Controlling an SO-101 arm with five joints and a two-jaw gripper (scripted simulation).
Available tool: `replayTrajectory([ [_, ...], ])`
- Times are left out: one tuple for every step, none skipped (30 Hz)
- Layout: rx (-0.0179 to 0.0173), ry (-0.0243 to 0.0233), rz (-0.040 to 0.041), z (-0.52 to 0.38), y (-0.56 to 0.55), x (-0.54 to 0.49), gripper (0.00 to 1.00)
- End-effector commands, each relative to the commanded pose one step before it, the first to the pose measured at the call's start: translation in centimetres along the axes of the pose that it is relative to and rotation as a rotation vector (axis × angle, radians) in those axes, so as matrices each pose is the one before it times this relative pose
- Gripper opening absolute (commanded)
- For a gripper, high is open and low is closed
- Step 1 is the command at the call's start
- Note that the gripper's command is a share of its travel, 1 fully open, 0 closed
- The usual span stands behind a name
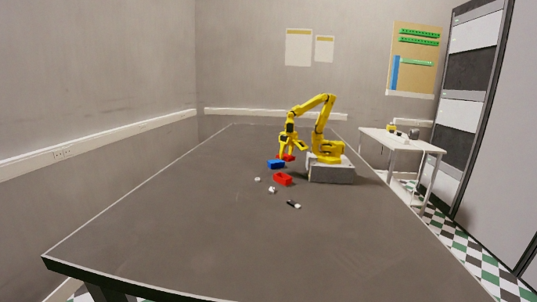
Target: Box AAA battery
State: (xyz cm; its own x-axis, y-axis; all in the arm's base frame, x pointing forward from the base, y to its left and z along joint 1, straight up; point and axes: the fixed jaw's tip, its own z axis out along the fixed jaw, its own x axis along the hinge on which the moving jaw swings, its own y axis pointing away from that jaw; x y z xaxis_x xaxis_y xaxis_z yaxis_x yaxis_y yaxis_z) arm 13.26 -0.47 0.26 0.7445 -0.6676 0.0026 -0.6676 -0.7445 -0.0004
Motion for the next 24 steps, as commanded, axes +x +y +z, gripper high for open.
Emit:
replayTrajectory([
  [-0.00092,-0.00315,0.00142,0.1415,0.183,-0.073,0.23],
  [0.0,0.0,0.0,0.0,0.0,0.0,0.23],
  [-0.00001,0.0,0.0,0.0007,0.0,0.0,0.23],
  [0.0,0.0,0.0,0.0018,0.001,-0.001,0.23],
  [0.0,0.0,0.0,0.0054,0.002,-0.003,0.23],
  [0.0,0.0,0.0,0.0084,0.004,-0.004,0.23],
  [0.0,0.0,0.0,0.012,0.005,-0.007,0.23],
  [0.0,0.0,0.0,0.0145,0.007,-0.008,0.23],
  [0.0,0.0,0.0,0.0163,0.007,-0.008,0.23],
  [0.0,0.0,0.0,0.0169,0.008,-0.009,0.23],
  [0.0,0.0,0.0,0.0163,0.007,-0.008,0.23],
  [0.0,0.0,0.0,0.0139,0.007,-0.008,0.23],
  [0.0,0.0,0.0,0.012,0.005,-0.007,0.23],
  [0.0,0.0,0.0,0.0084,0.004,-0.004,0.23],
  [0.0,0.0,0.0,0.0054,0.002,-0.003,0.23],
  [0.0,0.0,0.0,0.0024,0.001,-0.001,0.23],
  [0.0,0.0,0.0,0.0,0.0,0.0,0.23],
  [0.0,0.0,0.0,0.0,0.0,0.0,0.23],
  [0.0,0.0,0.0,0.0,0.0,0.0,0.23],
  [-0.00001,0.0,0.0,-0.0001,-0.002,-0.001,0.23],
  [0.0,0.0,0.0,-0.0006,-0.015,-0.007,0.23],
  [0.0,0.0,0.0,-0.0013,-0.038,-0.016,0.23],
  [0.0,0.0,0.0,-0.0019,-0.069,-0.03,0.23],
  [0.0,0.00003,0.0,-0.0038,-0.106,-0.046,0.23],
])
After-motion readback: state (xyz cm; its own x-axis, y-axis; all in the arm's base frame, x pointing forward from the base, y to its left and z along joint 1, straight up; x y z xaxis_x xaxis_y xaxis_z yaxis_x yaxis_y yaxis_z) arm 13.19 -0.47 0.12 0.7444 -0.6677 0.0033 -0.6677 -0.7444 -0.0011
